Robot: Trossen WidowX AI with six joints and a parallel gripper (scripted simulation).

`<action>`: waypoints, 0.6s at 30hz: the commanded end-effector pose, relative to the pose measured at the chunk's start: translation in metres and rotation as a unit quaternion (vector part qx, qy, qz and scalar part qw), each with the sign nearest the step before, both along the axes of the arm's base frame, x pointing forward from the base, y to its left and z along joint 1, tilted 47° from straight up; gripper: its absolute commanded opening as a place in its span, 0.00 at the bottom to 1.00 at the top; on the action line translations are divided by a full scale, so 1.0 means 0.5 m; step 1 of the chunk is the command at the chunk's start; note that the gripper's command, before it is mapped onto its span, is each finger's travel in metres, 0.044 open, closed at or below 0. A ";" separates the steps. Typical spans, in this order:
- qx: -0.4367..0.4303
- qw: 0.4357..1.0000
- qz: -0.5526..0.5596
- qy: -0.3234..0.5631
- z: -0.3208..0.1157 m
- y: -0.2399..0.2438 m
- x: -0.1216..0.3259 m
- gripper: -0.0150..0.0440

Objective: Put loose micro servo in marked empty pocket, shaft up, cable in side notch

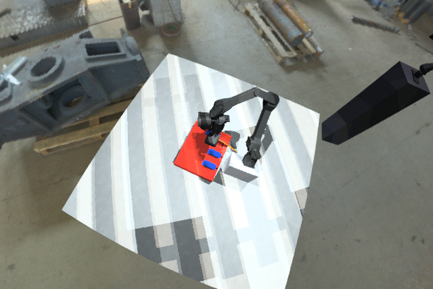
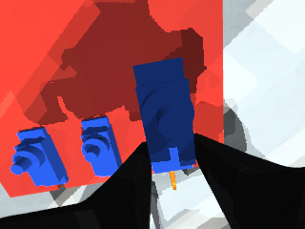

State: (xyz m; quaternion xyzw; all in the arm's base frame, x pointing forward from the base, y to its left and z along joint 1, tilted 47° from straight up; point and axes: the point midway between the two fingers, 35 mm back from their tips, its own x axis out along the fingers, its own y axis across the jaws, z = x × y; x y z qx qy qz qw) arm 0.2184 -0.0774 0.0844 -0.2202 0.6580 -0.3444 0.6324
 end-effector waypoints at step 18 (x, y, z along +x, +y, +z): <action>0.003 1.000 0.002 -0.002 -0.015 0.010 -0.101 0.25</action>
